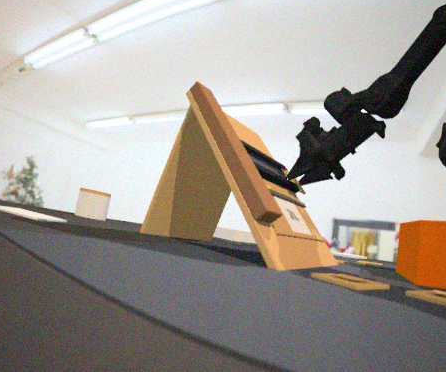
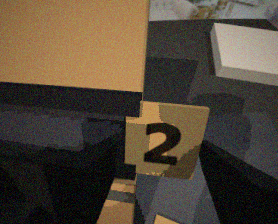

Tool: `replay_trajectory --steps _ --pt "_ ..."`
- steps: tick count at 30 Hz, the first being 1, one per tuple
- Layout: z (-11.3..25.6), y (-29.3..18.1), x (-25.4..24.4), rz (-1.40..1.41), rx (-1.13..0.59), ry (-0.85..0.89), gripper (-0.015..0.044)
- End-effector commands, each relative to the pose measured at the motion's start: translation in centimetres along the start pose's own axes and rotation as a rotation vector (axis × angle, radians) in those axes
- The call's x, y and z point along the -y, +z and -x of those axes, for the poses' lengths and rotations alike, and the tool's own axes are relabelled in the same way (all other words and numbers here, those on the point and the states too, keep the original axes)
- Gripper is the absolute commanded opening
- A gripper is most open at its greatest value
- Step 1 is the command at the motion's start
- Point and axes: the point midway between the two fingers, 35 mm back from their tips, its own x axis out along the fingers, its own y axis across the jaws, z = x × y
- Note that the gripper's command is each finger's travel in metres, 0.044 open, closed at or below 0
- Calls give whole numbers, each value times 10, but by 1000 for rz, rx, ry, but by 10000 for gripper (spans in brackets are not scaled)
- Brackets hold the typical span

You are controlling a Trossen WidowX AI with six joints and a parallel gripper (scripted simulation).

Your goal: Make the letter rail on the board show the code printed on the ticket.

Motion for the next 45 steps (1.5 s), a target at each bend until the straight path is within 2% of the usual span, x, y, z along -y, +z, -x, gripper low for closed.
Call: replay_trajectory --steps 1,45 --pt "0 1 -2 -3 4 -2 0" --pt "0 1 -25 -4 4 -1 0"
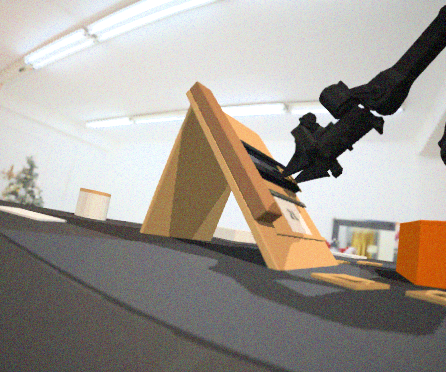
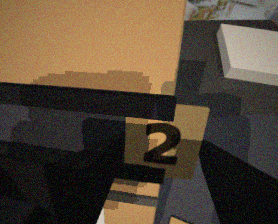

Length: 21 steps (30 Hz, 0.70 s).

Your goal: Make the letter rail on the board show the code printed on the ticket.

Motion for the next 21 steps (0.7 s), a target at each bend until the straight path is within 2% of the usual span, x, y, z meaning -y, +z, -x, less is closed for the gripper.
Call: replay_trajectory --steps 1,21 --pt "0 0 -2 -3 3 -2 0" --pt "0 0 -12 -4 3 -1 0"
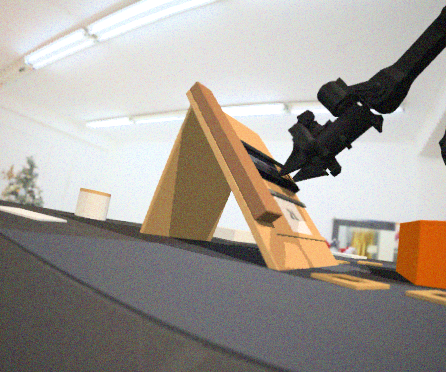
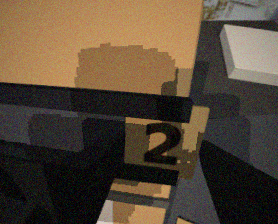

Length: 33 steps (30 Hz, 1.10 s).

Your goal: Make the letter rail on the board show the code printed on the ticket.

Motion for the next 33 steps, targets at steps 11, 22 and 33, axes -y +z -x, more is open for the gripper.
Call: replay_trajectory --steps 11,22,33 --pt "0 0 -4 -4 1 -2 0" --pt "0 0 -9 -4 1 -2 0" --pt "0 0 -15 -5 1 -1 0"
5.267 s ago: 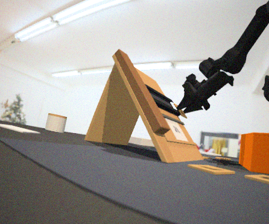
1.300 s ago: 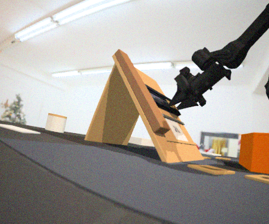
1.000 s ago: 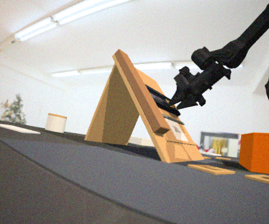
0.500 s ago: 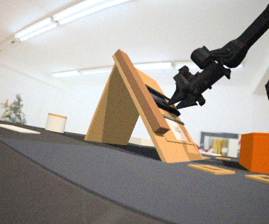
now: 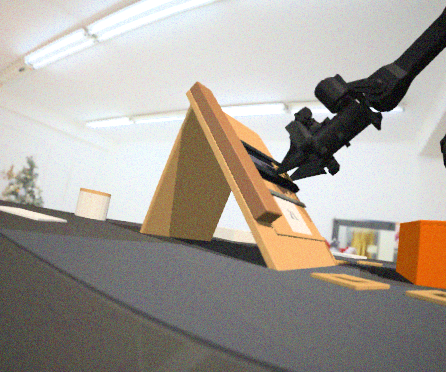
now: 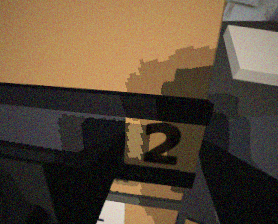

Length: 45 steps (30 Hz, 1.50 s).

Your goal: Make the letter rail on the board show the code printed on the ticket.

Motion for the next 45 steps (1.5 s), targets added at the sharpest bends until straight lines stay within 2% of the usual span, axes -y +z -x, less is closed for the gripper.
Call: replay_trajectory --steps 1,45 --pt "0 0 -2 -4 0 -2 0" --pt "0 0 -23 -6 0 -1 0"
